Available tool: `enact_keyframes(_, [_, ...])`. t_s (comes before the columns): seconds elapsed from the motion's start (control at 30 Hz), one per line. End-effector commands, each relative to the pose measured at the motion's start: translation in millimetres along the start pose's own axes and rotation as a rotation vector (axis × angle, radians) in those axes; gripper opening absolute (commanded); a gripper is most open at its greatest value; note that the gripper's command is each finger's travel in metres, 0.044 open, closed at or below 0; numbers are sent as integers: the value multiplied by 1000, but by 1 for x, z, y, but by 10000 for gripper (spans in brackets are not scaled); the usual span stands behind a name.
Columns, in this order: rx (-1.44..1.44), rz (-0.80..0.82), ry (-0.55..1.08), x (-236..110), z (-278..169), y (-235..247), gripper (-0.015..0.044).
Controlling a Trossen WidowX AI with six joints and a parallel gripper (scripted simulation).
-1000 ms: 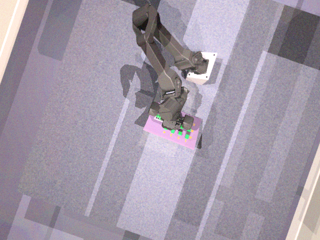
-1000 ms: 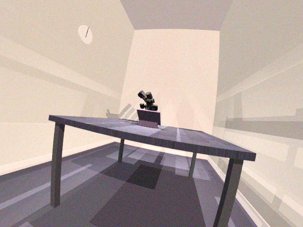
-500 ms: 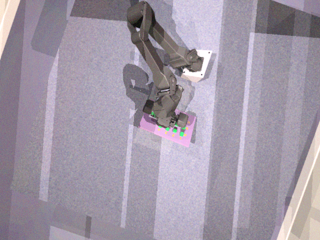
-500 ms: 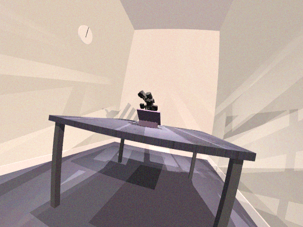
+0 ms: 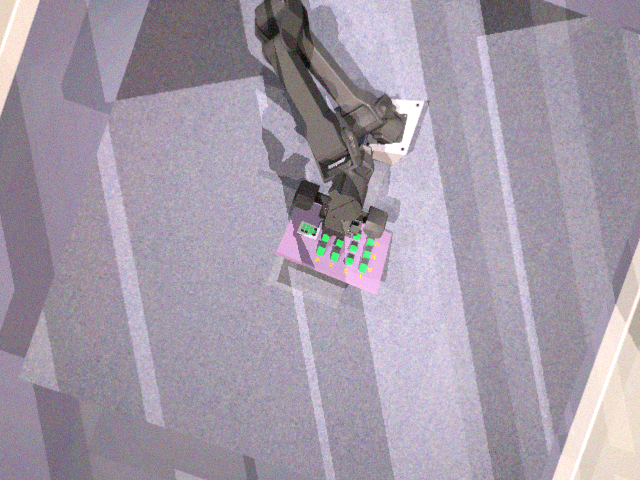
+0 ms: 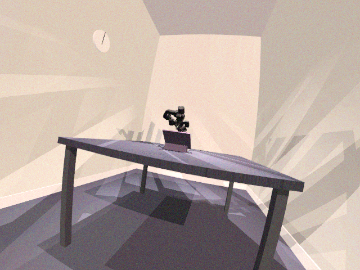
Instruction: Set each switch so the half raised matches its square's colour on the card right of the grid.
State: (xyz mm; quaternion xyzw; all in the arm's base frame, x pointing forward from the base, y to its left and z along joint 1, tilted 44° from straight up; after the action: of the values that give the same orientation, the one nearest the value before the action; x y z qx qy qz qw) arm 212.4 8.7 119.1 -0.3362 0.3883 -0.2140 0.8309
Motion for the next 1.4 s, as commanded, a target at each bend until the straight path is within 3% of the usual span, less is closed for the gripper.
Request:
enact_keyframes(0.0, [1, -9, 0, -7, -2, -1, 0])
enact_keyframes(0.47, [4, -6, 0, -6, -52, 103, 0])
enact_keyframes(0.6, [4, -6, -1, -5, -54, 104, 0])
enact_keyframes(0.83, [4, -9, -27, 29, -56, 103, 0])
enact_keyframes(1.37, [4, -12, -29, 41, -56, 102, 0])
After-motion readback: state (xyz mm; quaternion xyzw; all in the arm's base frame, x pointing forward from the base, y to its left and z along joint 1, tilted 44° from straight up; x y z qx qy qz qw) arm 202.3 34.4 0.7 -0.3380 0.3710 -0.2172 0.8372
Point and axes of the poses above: the point midway between the two fingers, 35 mm back from their tips, its own x axis out along the fingers, its own y axis across the jaws, z = x × y, the point moved 5 cm from there along -x, back along the fingers, and after that the axes turned 4 degrees about -x, right-handed, at the moved point
